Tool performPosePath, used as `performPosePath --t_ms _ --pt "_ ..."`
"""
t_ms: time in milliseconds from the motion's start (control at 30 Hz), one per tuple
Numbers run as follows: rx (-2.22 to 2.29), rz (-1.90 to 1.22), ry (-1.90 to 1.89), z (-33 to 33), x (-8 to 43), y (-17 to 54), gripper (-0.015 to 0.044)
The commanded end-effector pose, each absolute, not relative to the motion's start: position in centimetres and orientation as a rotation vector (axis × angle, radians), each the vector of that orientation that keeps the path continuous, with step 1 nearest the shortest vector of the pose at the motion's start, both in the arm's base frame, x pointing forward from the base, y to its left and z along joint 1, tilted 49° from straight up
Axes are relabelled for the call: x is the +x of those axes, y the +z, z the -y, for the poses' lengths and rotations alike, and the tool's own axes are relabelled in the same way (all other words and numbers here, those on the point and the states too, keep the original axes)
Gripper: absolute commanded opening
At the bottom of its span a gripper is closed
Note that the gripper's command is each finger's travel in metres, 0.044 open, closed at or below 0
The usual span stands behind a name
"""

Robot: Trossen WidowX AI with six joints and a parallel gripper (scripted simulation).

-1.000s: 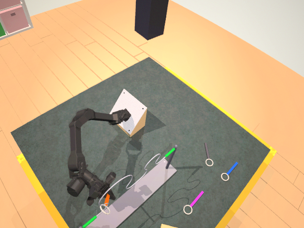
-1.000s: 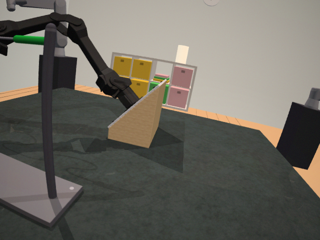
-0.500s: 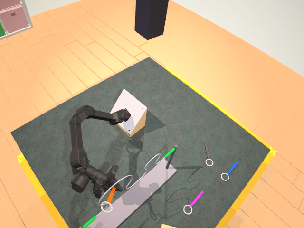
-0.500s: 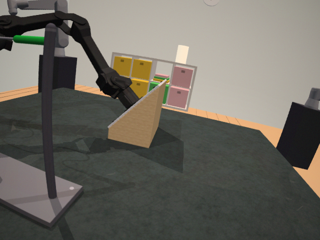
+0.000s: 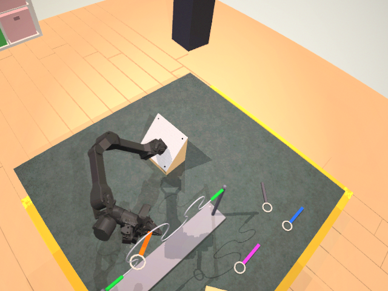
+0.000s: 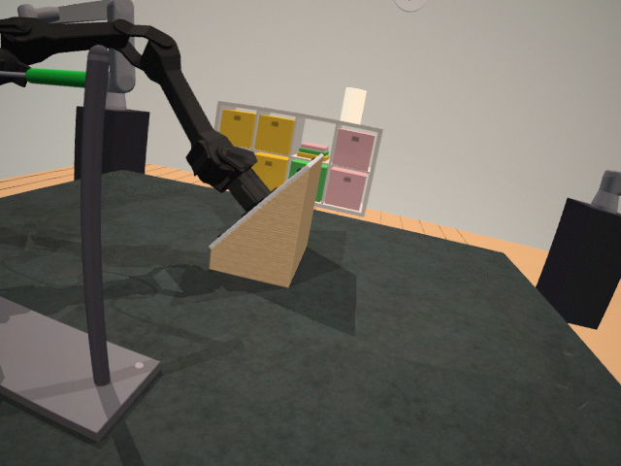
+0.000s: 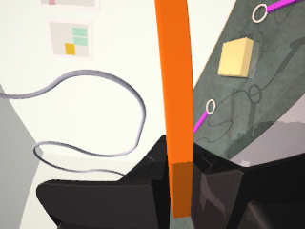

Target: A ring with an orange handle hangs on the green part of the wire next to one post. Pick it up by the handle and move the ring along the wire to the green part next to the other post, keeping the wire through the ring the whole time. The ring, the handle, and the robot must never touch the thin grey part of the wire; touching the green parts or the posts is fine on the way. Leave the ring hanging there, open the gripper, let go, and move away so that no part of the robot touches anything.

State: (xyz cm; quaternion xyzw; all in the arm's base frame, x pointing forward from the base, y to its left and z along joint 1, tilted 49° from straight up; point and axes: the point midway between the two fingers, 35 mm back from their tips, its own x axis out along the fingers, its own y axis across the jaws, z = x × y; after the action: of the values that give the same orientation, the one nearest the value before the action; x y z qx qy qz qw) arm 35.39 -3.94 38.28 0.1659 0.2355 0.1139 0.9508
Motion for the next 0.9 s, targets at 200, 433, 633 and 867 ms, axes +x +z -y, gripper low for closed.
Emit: performPosePath --t_ms 200,433,633,867 --pt "0.527 -0.483 0.292 1.1 34.8 39.8 -0.0150" --pt "0.624 -0.486 0.317 -0.1 34.6 40.7 -0.0150" --pt "0.702 -0.488 0.336 -1.1 34.4 41.5 -0.0150" --pt "0.791 -0.490 0.359 -2.0 34.3 42.5 -0.0150"
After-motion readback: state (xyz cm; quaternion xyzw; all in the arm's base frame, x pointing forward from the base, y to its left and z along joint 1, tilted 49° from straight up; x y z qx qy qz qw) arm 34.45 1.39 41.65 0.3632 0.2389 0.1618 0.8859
